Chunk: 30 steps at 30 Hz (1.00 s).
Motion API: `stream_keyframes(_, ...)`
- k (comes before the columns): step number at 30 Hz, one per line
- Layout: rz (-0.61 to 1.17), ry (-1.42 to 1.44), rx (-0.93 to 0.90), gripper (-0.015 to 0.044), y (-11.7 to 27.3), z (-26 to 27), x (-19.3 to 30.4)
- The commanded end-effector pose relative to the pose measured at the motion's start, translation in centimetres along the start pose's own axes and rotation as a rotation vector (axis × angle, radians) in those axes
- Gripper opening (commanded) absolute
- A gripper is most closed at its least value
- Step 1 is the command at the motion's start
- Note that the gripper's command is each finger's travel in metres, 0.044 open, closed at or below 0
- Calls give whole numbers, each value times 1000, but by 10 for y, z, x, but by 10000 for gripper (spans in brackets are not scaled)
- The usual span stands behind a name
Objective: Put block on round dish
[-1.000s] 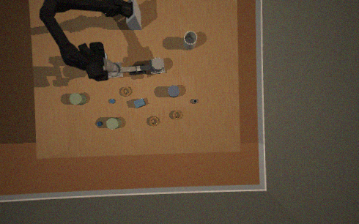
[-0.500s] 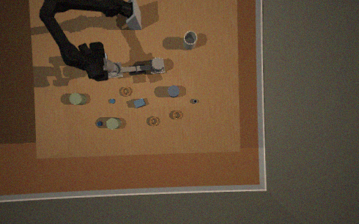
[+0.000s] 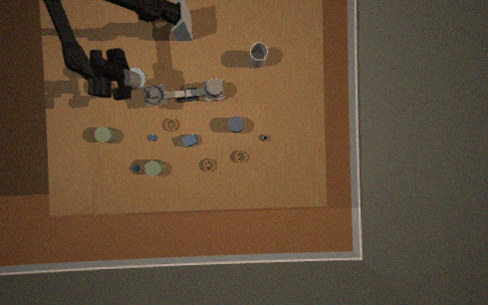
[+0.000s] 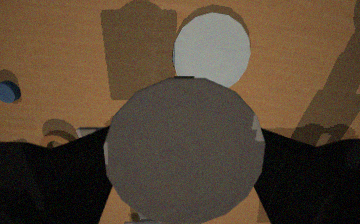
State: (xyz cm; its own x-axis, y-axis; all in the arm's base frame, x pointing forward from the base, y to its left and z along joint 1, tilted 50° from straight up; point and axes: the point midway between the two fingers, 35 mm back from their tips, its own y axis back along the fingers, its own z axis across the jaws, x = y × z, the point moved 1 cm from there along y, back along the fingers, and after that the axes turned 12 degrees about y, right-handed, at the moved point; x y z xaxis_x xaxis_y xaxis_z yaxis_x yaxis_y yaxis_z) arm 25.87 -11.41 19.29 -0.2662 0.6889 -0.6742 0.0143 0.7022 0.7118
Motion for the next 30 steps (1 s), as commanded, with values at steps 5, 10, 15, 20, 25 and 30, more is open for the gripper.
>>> stream_keyframes(5, 9, 5, -33, 0, -19, -54, -21)
stream_keyframes(10, -13, -1, -32, 0, -28, -90, -28)
stream_keyframes(15, -50, -1, -22, 0, -36, -124, -30)
stream_keyframes(20, -96, 3, 2, 0, -41, -156, -28)
stream_keyframes(25, -103, 5, 6, 0, -42, -160, -28)
stream_keyframes(30, -102, 4, 6, 0, -53, -159, -29)
